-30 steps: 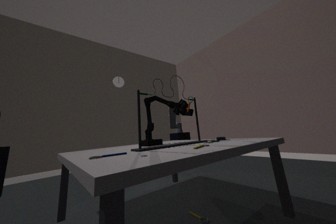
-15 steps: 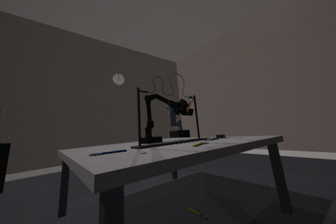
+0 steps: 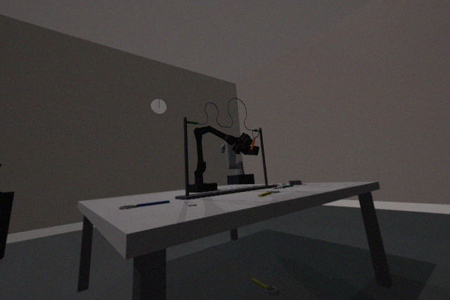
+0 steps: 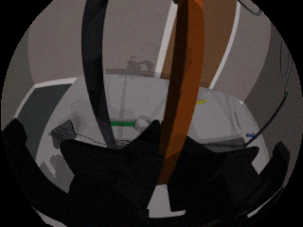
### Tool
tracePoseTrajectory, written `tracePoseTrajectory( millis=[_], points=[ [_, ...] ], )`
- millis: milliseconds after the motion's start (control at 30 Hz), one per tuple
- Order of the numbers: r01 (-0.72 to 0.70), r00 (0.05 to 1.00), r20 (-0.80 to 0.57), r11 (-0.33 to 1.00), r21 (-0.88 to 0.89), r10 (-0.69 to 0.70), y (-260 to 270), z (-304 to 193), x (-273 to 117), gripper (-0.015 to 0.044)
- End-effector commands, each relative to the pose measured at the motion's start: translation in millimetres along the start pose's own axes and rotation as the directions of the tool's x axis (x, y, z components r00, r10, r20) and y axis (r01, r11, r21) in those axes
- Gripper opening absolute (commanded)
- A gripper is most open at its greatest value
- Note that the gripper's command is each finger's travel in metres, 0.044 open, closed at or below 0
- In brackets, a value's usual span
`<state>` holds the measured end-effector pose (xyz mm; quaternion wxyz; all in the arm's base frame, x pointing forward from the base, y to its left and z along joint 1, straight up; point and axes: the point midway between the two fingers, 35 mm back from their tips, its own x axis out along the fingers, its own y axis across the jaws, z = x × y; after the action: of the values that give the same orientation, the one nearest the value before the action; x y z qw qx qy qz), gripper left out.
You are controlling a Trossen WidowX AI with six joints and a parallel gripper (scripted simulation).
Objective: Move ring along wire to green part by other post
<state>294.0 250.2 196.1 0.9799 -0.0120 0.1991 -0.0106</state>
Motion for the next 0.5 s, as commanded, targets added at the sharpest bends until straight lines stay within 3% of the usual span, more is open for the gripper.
tracePoseTrajectory(
  millis=[0,167,467],
  points=[
    [0.005,1.0,0.002,1.0,0.004,-0.005,-0.4,-0.6,0.5,-0.015],
    [0.005,1.0,0.002,1.0,0.004,-0.005,-0.4,-0.6,0.5,-0.015],
    [0.0,1.0,0.0,1.0,0.0,0.0,0.0,0.0,0.0,0.0086]
  ],
)
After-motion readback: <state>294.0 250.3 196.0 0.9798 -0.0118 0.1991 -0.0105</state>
